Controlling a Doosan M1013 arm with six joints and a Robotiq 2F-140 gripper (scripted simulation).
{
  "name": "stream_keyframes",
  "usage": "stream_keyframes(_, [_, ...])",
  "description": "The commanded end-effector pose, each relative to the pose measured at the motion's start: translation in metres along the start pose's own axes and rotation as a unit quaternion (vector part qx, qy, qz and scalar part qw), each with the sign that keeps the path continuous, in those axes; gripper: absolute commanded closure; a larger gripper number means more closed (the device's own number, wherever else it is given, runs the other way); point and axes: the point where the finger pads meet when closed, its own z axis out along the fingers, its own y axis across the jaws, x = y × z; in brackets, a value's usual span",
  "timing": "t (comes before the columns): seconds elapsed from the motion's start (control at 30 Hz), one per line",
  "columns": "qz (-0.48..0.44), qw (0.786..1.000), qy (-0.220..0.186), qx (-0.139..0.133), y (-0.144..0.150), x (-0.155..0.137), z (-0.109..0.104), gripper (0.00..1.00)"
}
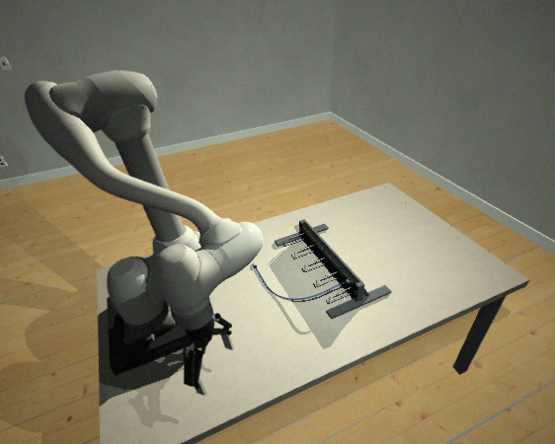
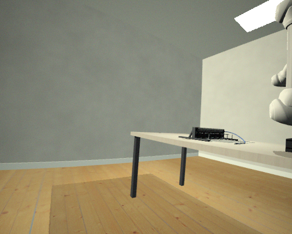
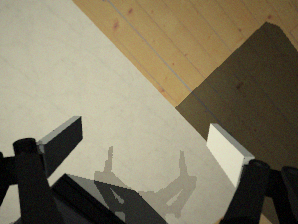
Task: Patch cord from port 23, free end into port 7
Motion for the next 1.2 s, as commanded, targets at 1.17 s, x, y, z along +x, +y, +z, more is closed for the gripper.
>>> stream_keyframes(1.17, [0.215, 0.976, -0.04, 0.025, -0.387, -0.01, 0.04, 0.0])
